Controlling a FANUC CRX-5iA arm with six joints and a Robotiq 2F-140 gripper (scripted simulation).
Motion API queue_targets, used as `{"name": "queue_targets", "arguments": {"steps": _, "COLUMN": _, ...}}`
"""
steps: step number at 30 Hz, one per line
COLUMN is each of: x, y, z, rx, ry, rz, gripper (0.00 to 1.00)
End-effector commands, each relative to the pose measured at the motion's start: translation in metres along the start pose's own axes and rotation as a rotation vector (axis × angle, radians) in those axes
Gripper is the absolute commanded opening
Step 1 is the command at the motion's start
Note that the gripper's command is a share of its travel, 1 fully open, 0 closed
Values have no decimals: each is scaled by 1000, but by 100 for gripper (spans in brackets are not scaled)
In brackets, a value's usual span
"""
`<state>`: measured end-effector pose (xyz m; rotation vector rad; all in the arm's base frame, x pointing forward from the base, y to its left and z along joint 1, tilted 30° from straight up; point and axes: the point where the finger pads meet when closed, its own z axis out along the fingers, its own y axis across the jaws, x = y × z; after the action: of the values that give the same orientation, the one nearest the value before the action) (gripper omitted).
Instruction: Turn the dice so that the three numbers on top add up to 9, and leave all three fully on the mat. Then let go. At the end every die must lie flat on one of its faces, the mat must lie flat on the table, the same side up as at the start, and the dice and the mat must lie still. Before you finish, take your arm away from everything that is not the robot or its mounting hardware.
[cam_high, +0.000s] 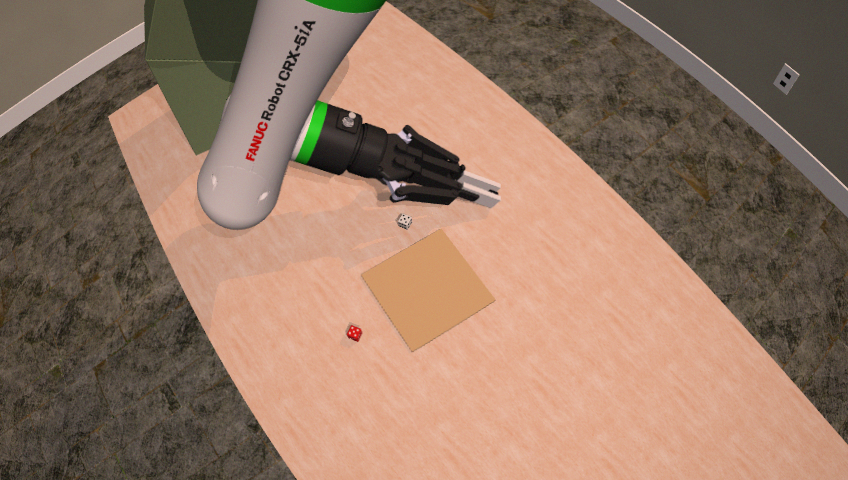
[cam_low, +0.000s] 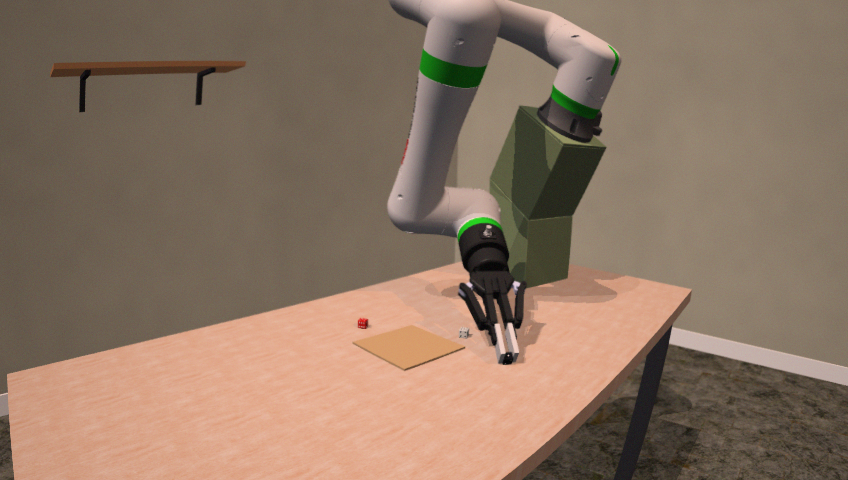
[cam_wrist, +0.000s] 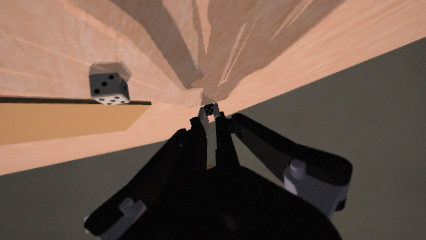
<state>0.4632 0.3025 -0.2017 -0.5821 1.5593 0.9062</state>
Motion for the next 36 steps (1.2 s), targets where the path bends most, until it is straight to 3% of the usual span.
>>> {"name": "queue_targets", "arguments": {"steps": 1, "x": 0, "y": 0, "z": 0, "rx": 0, "ry": 0, "rz": 0, "gripper": 9}}
{"name": "queue_targets", "arguments": {"steps": 14, "x": 0, "y": 0, "z": 0, "rx": 0, "ry": 0, "rz": 0, "gripper": 19}}
{"name": "queue_targets", "arguments": {"steps": 36, "x": 0, "y": 0, "z": 0, "rx": 0, "ry": 0, "rz": 0, "gripper": 19}}
